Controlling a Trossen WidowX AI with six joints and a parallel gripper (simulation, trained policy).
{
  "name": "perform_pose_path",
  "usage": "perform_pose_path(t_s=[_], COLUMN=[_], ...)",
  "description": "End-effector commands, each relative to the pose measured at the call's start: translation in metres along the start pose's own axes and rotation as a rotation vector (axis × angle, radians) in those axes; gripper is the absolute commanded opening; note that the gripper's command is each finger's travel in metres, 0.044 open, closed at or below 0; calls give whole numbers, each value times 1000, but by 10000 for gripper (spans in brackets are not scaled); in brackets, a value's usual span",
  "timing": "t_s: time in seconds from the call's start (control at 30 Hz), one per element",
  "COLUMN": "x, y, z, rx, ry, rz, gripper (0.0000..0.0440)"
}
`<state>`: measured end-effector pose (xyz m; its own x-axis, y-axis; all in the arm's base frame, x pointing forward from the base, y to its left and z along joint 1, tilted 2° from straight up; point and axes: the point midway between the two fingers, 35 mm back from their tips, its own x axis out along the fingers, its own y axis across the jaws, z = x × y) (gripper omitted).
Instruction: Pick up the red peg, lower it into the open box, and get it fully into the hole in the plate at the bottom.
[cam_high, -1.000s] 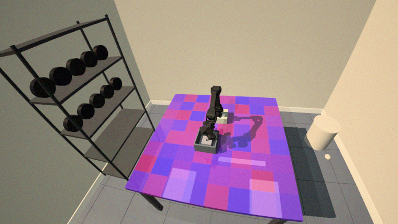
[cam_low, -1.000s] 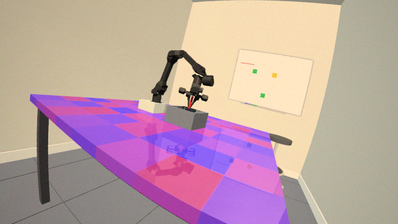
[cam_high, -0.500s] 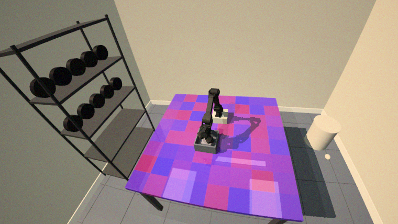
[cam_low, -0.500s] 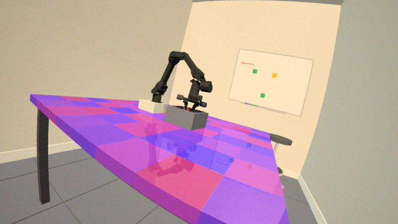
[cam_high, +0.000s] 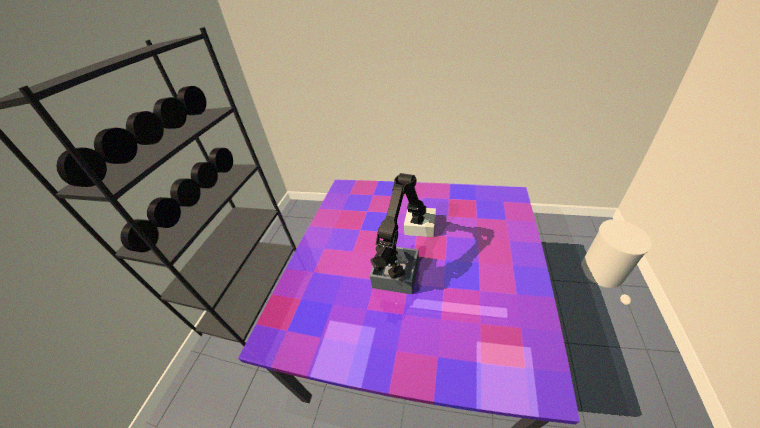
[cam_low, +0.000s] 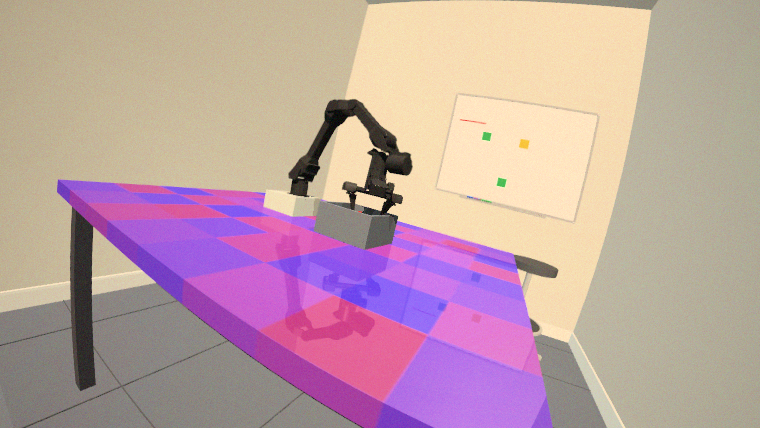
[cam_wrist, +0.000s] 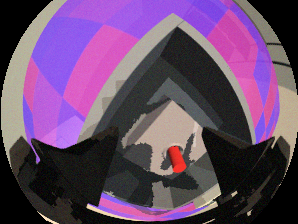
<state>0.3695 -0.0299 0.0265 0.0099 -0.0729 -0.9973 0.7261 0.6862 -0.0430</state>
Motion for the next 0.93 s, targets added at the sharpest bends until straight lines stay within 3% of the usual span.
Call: perform_pose_path(t_s=[0.0,0.27,0.9], x=[-9,-29,-30], y=[20,51,52], z=[14,33,34], rx=[-3,-23,-24], ry=[-5,-23,-24], rz=[70,174,178], gripper=[440,440,440])
